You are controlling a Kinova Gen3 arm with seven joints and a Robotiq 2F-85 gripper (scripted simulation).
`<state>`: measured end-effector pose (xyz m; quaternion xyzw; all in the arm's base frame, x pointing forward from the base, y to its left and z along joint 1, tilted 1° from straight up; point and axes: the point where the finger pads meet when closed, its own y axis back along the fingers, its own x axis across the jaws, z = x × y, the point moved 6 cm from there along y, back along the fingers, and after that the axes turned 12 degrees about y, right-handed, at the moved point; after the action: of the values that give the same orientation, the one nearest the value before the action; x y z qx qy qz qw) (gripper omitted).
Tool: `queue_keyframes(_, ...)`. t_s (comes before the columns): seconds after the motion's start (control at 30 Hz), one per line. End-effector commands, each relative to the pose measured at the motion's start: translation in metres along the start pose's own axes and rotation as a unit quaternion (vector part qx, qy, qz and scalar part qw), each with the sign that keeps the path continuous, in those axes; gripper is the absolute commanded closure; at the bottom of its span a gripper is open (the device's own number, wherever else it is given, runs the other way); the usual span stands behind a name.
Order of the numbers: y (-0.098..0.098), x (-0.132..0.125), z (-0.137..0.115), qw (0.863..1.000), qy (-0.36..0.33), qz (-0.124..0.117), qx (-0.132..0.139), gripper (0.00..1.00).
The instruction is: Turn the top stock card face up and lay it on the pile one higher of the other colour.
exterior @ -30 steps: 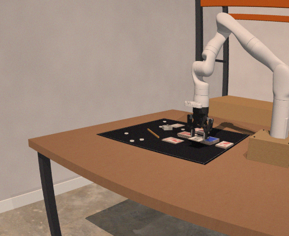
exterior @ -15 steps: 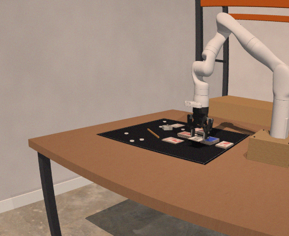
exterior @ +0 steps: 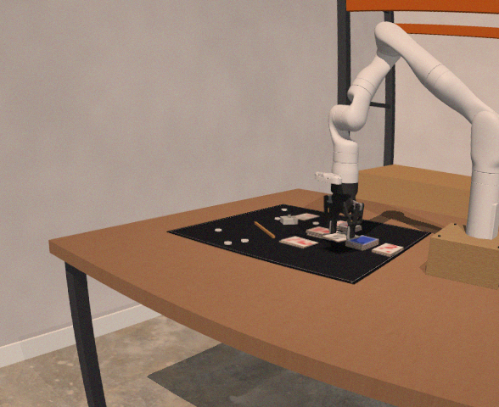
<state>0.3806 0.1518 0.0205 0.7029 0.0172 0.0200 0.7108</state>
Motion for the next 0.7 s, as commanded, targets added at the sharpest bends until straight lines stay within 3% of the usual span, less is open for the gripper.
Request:
queue_keyframes(0.0,0.002,0.009,0.006,1.0,-0.029,0.003,0.0,0.28)
queue_keyframes(0.13,0.002,0.014,0.01,0.998,-0.056,0.003,0.0,0.28)
queue_keyframes(0.33,0.004,0.031,0.024,0.988,-0.152,0.003,0.001,0.28)
queue_keyframes(0.67,0.007,0.062,0.048,0.95,-0.311,0.003,0.001,0.28)
